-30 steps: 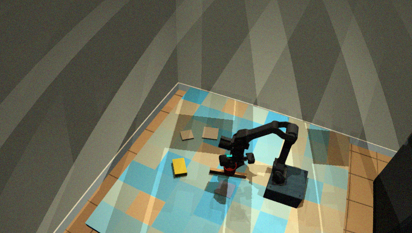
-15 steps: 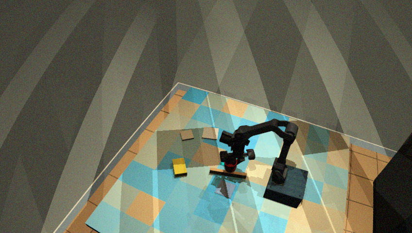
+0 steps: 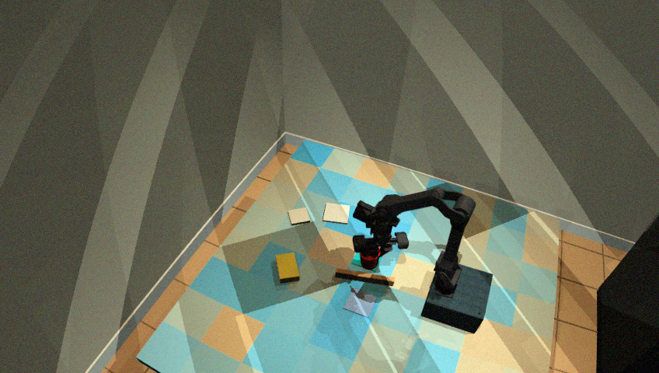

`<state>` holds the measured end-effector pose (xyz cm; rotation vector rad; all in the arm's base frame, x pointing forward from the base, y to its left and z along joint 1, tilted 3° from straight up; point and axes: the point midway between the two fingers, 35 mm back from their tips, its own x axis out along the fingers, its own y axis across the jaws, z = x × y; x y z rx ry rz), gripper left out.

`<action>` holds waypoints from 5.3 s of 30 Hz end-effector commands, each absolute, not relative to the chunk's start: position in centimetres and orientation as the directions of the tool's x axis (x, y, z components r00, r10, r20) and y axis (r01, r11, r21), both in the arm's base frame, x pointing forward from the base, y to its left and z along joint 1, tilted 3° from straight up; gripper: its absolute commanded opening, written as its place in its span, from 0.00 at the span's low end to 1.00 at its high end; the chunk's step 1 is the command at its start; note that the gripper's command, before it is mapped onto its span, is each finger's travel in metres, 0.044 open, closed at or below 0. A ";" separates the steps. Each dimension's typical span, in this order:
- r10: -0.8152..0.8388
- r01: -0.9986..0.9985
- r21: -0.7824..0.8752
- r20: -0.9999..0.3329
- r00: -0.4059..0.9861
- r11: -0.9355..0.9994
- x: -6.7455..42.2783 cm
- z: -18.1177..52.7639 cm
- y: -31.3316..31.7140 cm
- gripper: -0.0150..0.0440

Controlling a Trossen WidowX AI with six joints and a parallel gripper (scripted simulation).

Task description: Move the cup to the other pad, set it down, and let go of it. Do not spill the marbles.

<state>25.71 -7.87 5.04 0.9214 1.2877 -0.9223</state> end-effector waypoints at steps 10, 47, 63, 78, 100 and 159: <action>-0.040 0.930 0.043 -0.997 0.062 0.366 26.1 5.4 -10.6 0.25; -0.045 0.930 0.042 -0.997 0.062 0.366 26.6 2.7 -14.7 0.25; -0.045 0.930 0.041 -0.997 0.062 0.366 26.7 0.1 -14.8 0.25; -0.049 0.931 0.039 -0.997 0.061 0.362 26.7 0.4 -14.9 0.30; -0.048 0.931 0.040 -0.997 0.062 0.364 26.7 2.2 -14.8 0.47; -0.048 0.931 0.036 -0.997 0.057 0.362 25.4 11.0 -14.4 1.00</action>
